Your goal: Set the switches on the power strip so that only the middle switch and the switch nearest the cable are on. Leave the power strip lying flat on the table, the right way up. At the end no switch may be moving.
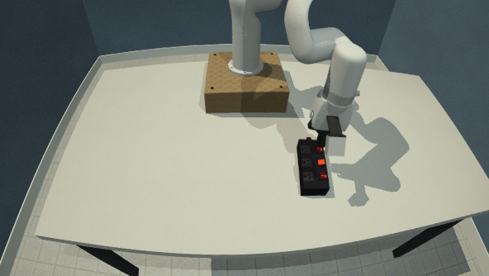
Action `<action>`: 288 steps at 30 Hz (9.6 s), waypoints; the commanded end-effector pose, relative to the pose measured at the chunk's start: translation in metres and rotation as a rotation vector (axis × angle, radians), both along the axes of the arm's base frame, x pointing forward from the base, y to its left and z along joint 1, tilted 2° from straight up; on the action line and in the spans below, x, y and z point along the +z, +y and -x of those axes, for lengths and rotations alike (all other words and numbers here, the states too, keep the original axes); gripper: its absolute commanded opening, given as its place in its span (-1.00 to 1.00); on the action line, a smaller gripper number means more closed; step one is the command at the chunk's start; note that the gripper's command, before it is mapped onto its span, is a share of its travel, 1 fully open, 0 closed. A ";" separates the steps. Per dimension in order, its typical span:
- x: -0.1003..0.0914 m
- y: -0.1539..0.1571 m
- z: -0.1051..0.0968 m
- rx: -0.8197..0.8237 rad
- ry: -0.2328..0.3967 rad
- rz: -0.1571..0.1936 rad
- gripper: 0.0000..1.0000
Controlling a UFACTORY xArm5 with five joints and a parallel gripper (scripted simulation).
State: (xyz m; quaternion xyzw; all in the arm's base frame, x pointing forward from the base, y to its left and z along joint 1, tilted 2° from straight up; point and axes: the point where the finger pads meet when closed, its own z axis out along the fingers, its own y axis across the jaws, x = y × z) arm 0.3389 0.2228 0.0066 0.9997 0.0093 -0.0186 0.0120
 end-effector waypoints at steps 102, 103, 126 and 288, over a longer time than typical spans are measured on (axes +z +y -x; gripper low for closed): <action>-0.036 -0.001 0.016 -0.001 -0.006 -0.003 -1.00; -0.036 -0.001 0.016 -0.001 -0.006 -0.003 -1.00; -0.036 -0.001 0.016 -0.001 -0.006 -0.003 -1.00; -0.036 -0.001 0.016 -0.001 -0.006 -0.003 -1.00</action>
